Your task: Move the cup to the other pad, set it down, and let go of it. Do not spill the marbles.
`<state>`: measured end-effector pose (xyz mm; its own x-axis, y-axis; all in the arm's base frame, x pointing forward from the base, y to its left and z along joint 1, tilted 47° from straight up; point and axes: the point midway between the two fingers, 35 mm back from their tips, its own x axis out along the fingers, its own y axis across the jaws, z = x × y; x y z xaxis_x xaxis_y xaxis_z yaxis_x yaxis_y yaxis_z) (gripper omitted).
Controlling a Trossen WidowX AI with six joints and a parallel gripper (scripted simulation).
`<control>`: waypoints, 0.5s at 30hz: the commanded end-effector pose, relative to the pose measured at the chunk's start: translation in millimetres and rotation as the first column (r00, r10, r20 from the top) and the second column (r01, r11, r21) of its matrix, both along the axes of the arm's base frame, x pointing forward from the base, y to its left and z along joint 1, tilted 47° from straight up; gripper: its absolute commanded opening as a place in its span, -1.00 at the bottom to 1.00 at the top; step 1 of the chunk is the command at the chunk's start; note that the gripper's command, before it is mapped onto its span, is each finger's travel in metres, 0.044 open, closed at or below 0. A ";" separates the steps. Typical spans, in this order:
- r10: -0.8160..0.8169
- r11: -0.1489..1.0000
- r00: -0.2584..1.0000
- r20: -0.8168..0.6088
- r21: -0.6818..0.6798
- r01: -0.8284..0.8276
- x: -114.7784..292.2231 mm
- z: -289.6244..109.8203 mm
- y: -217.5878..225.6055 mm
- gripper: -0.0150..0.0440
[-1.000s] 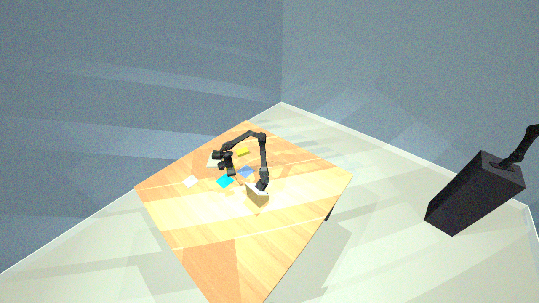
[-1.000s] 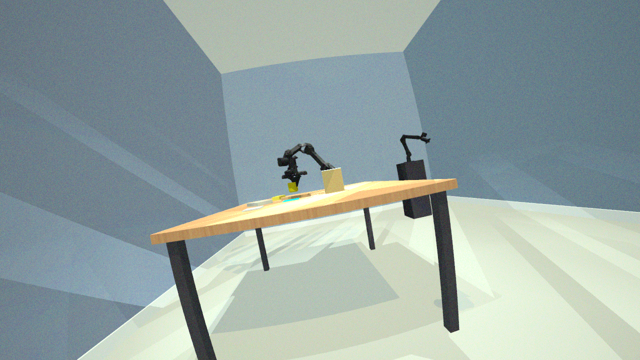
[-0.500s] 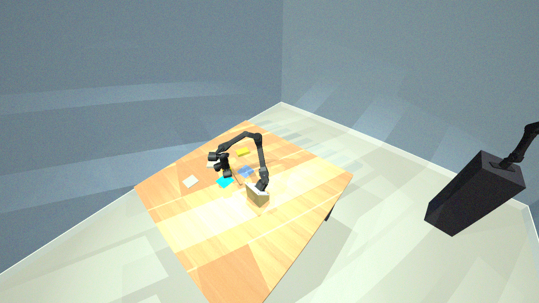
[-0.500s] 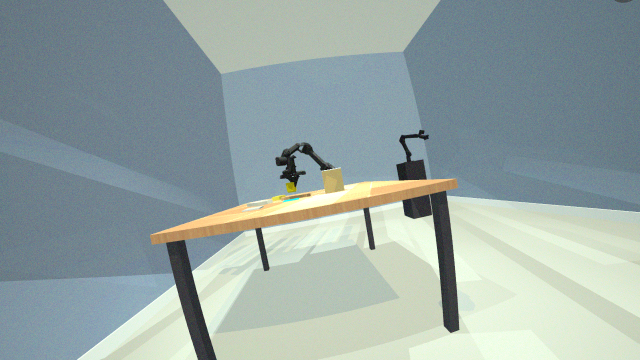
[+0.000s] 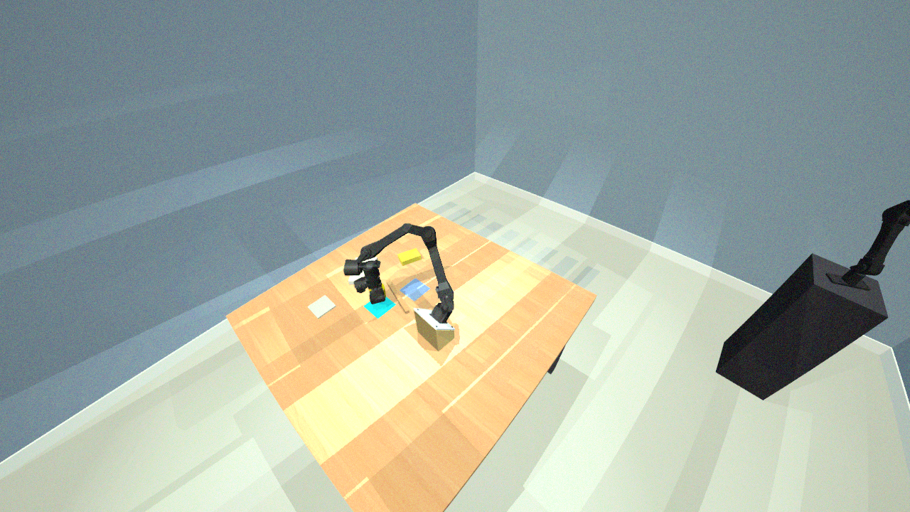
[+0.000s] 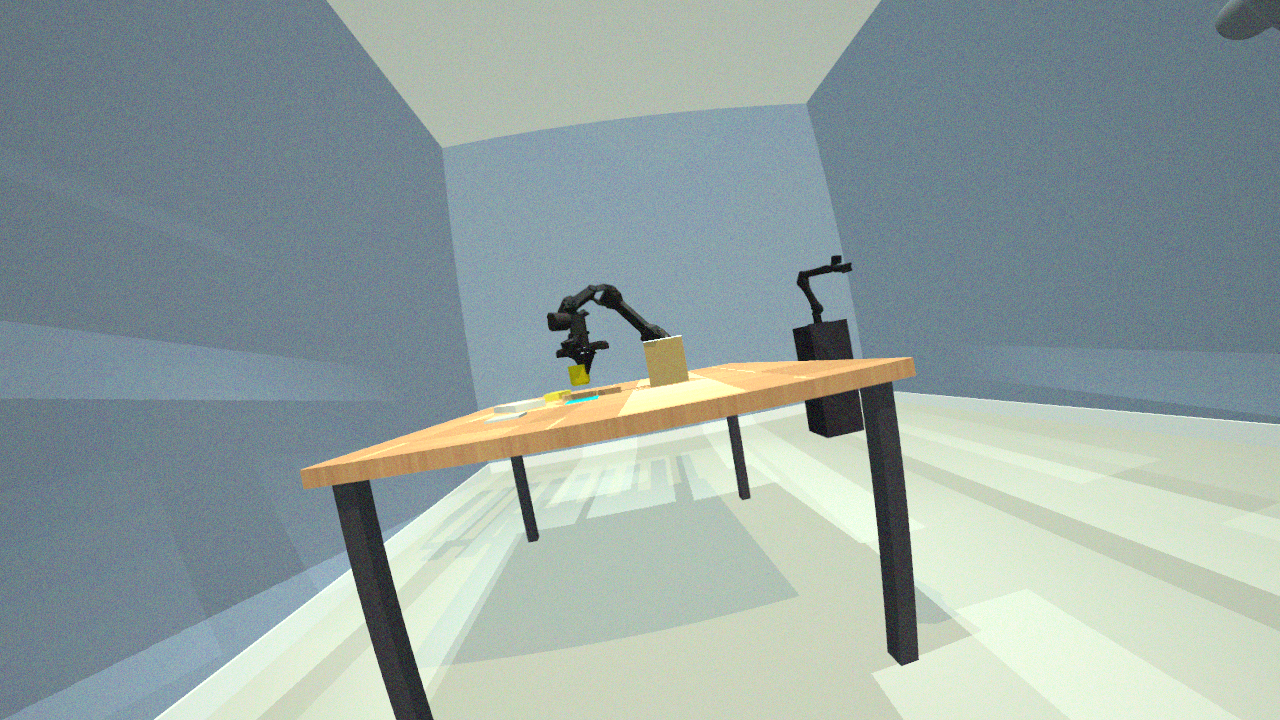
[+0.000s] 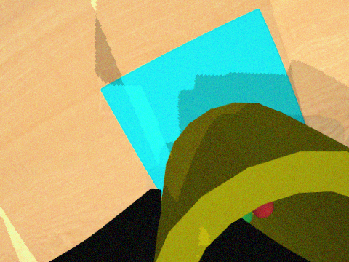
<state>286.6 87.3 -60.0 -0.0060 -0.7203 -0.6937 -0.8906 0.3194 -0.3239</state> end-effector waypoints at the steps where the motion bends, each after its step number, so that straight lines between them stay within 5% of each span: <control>1: -0.006 1.000 1.000 0.001 0.002 0.006 1.6 -4.7 3.5 -0.49; 15: -0.006 1.000 1.000 0.001 0.001 0.006 2.2 -20.6 -11.9 -0.49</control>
